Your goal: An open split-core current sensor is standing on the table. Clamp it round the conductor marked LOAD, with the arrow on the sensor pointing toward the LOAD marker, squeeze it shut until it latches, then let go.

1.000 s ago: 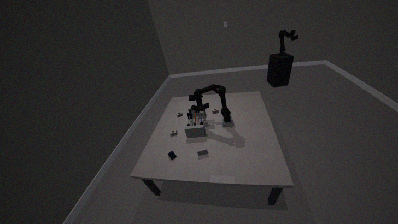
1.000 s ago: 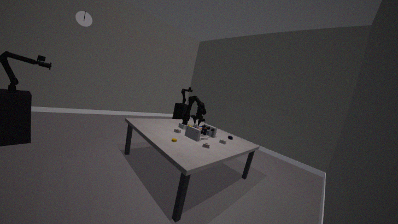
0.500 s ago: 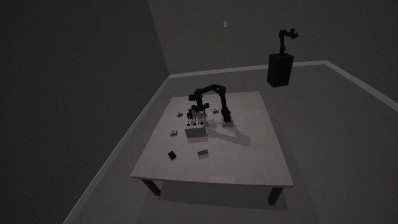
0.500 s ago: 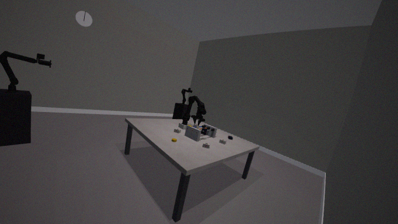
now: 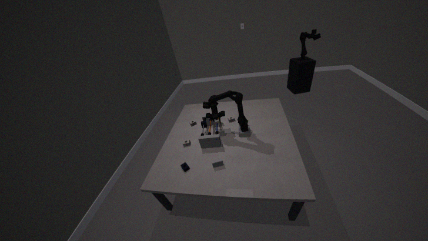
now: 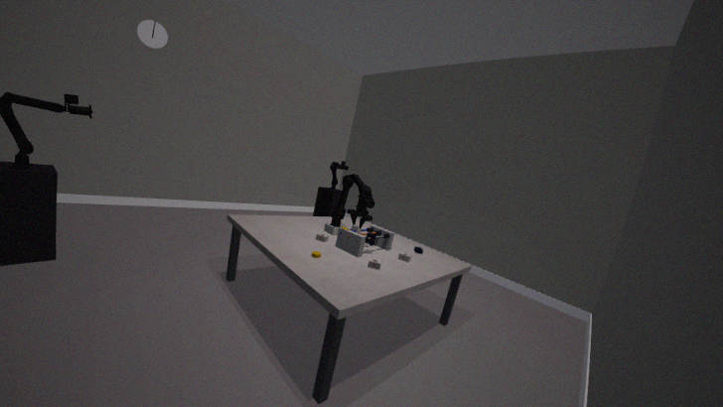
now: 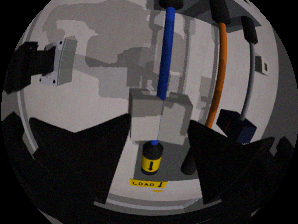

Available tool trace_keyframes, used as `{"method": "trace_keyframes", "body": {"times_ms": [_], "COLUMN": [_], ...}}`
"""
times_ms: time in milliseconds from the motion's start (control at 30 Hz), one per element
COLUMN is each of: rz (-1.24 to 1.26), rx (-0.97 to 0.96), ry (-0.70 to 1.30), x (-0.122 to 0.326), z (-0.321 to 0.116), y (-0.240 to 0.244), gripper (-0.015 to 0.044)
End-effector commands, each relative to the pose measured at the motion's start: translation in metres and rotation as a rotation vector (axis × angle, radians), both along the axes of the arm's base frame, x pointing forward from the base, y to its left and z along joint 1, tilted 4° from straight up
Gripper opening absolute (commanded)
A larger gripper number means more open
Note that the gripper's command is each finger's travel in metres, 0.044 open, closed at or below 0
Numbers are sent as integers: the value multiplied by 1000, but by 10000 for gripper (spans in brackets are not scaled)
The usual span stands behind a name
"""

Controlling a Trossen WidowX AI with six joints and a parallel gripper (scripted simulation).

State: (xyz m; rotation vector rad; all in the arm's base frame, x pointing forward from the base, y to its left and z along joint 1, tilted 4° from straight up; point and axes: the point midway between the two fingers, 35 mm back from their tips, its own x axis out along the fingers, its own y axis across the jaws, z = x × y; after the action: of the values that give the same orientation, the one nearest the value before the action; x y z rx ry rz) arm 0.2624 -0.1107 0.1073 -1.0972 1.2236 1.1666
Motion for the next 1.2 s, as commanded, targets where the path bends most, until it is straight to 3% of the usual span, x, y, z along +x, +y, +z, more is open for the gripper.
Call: {"method": "trace_keyframes", "body": {"times_ms": [0, 67, 633, 900, 1033, 1167], "rz": [0, 0, 0, 0, -1, -1], "rx": [-1, -1, -1, 0, 1, 1], "ry": [-1, -1, -1, -1, -5, -5], "x": [0, 0, 0, 0, 0, 0], "z": [1, 1, 1, -1, -37, -40], "y": [0, 0, 0, 0, -2, -2], "gripper": [0, 0, 440, 440, 440, 440]}}
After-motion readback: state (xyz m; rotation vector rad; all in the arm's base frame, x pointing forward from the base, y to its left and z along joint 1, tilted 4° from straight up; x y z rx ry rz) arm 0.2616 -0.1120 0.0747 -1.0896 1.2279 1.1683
